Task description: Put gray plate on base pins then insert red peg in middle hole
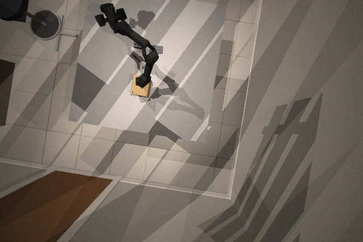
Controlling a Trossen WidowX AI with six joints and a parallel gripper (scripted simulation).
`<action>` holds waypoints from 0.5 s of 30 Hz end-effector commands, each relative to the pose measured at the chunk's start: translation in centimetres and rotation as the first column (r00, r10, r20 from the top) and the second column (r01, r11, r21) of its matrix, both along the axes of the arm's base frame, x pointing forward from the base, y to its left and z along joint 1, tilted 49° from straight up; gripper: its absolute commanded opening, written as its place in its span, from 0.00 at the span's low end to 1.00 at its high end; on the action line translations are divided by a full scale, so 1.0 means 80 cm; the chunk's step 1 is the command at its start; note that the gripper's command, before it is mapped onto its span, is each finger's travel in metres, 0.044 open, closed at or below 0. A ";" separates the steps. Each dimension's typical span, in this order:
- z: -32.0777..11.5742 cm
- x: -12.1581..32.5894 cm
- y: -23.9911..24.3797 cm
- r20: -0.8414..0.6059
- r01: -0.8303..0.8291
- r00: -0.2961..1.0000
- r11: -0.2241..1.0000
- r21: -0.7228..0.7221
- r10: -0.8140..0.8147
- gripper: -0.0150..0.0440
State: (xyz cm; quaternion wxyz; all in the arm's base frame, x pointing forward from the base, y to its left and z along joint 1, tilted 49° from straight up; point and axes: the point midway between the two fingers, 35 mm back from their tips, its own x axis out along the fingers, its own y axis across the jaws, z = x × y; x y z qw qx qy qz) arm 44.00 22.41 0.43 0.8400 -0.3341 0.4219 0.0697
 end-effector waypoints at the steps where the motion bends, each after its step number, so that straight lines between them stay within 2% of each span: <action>1: -0.043 -0.021 -0.086 -0.280 -0.105 0.960 0.946 -0.306 0.016 1.00; 7: -0.069 -0.063 -0.179 -0.627 -0.344 0.779 0.812 -0.472 -0.034 1.00; 13: -0.069 -0.111 -0.256 -0.889 -0.611 0.442 0.685 -0.396 -0.119 1.00; 15: -0.068 -0.114 -0.260 -0.899 -0.625 0.419 0.680 -0.384 -0.123 1.00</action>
